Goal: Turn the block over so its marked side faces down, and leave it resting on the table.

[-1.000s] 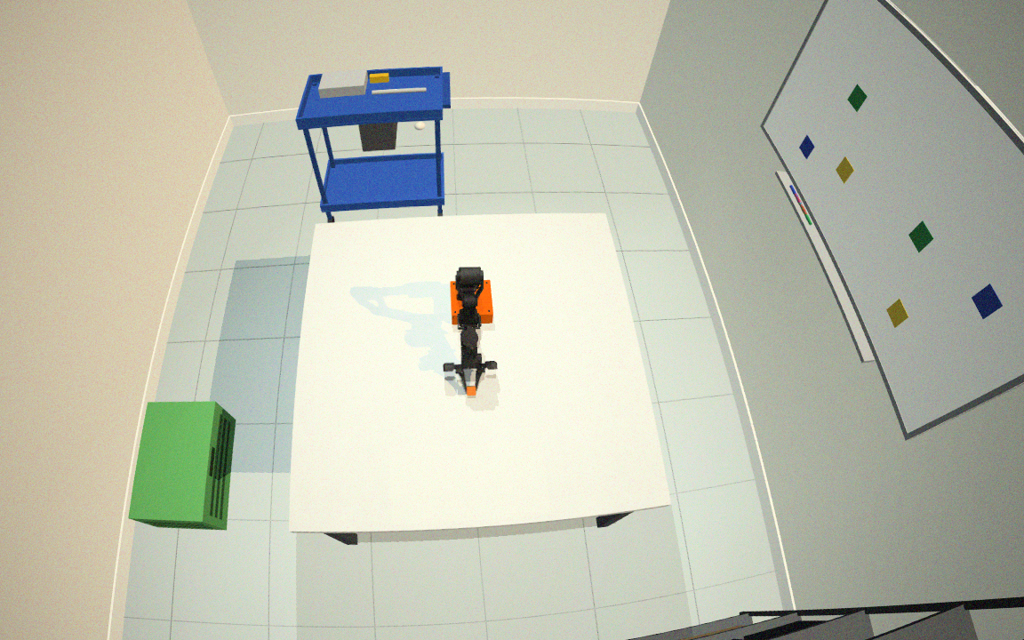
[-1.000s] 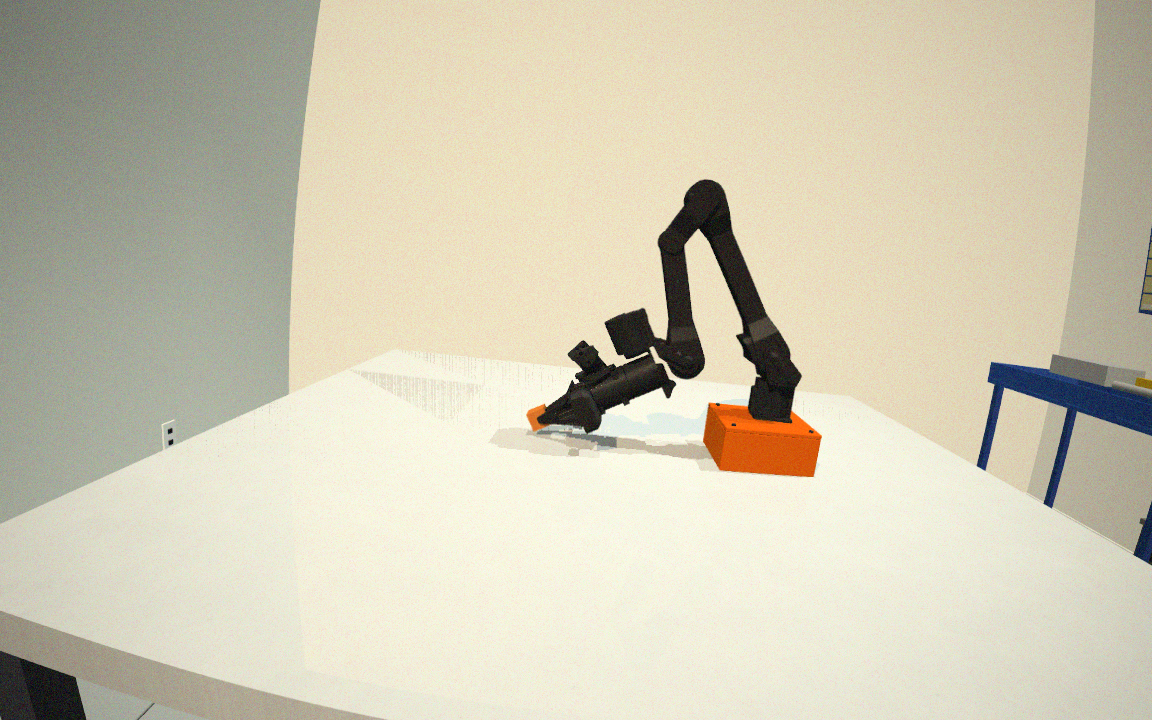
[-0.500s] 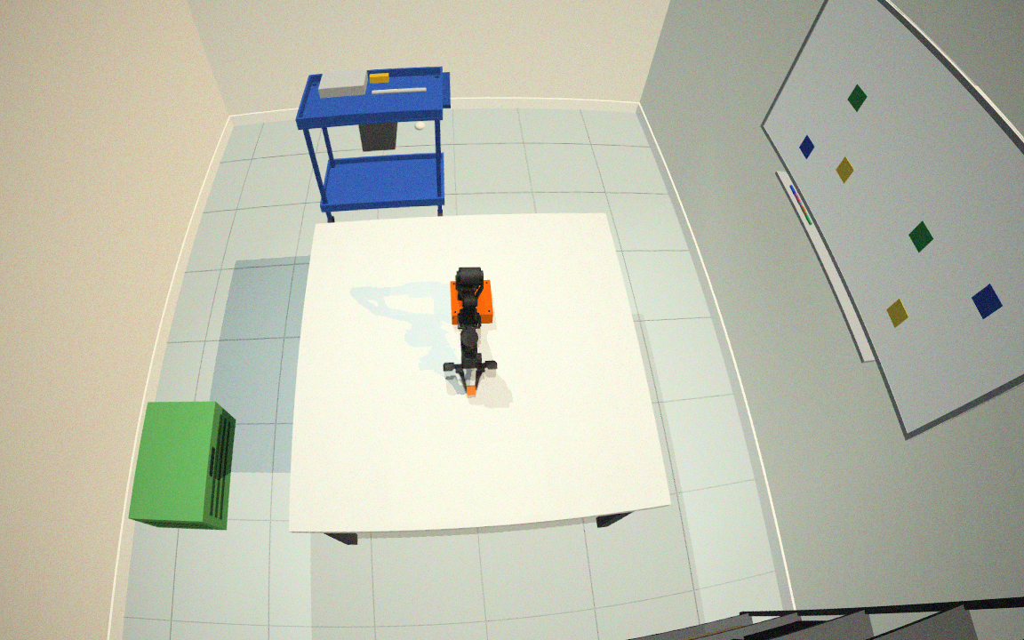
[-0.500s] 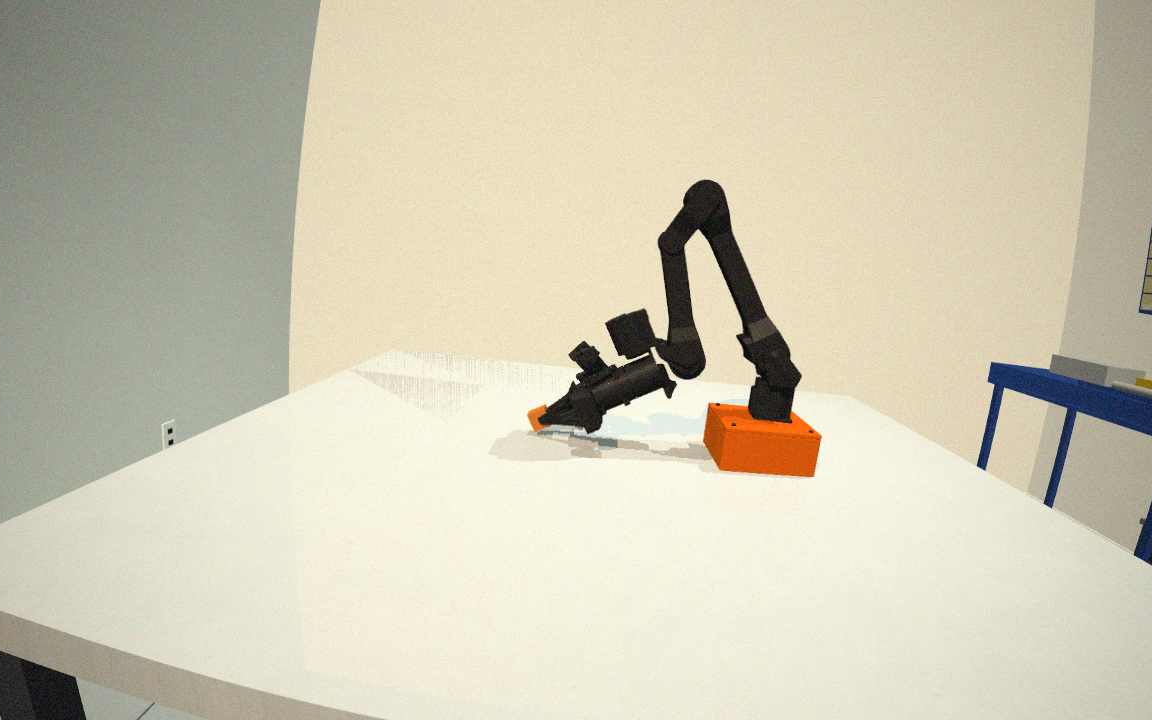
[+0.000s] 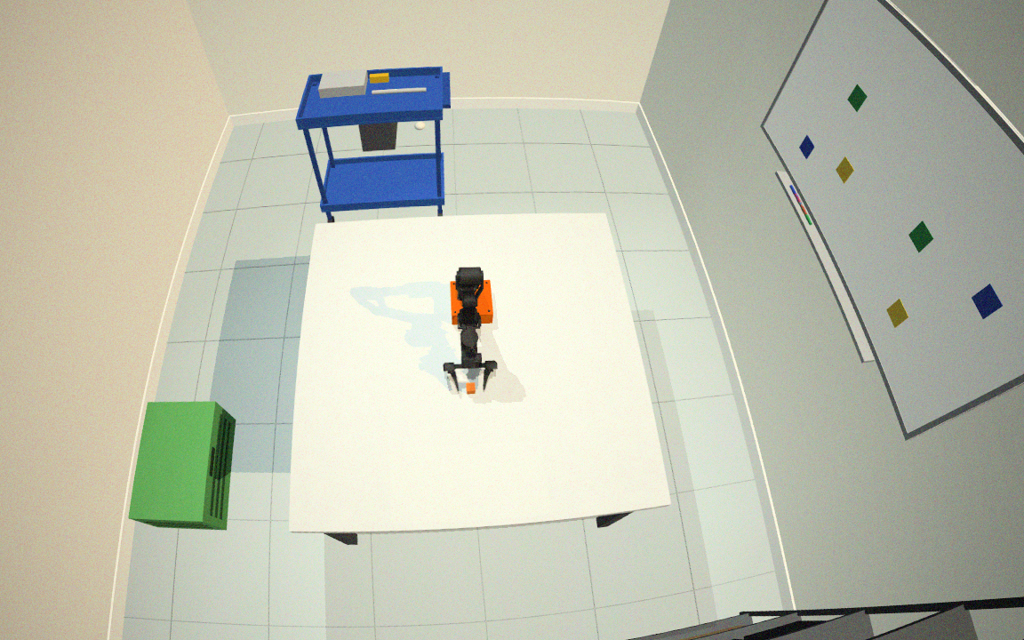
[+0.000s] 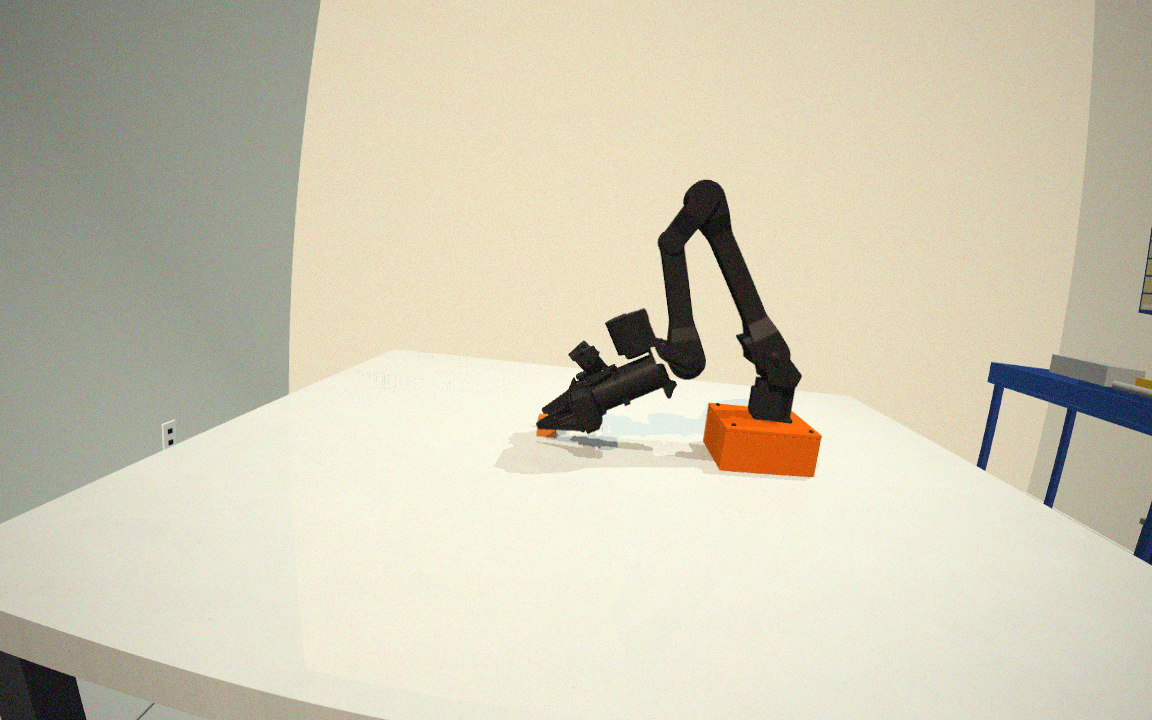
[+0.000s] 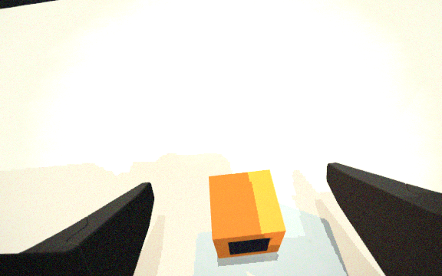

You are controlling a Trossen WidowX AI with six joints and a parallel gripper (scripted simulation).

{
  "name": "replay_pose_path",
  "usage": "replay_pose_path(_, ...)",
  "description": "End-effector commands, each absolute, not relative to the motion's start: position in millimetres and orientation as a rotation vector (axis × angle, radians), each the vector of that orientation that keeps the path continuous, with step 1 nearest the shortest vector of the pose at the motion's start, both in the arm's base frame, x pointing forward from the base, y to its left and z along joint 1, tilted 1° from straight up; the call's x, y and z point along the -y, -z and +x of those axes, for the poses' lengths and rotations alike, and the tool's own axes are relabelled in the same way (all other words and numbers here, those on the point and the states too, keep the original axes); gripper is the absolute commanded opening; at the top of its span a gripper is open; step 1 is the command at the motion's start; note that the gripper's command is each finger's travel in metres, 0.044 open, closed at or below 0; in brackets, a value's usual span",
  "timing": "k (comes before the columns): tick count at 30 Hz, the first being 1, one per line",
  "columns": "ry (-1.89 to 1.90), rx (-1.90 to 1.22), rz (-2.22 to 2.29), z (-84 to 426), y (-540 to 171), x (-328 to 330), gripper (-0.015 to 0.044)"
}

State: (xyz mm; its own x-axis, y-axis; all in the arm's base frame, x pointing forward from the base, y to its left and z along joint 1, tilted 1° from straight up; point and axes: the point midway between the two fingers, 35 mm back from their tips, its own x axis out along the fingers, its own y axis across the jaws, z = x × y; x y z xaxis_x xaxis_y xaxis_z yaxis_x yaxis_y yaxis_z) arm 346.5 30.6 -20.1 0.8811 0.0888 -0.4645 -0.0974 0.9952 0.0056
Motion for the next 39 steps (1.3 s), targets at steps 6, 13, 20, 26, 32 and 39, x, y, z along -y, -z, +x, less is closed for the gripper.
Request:
replay_pose_path(6, -0.101, -0.484, -0.012, 346.1, 20.2, -31.3, 0.044)
replay_pose_path(13, -0.101, -0.484, -0.012, 346.1, 20.2, -31.3, 0.044)
replay_pose_path(20, -0.101, -0.484, -0.012, 346.1, 20.2, -31.3, 0.044)
replay_pose_path(26, -0.101, -0.484, -0.012, 346.1, 20.2, -31.3, 0.044)
replay_pose_path(32, -0.101, -0.566, -0.017, 354.9, 20.8, -31.8, 0.044)
replay_pose_path(39, -0.099, -0.801, -0.029, 359.3, -3.0, -31.6, 0.044)
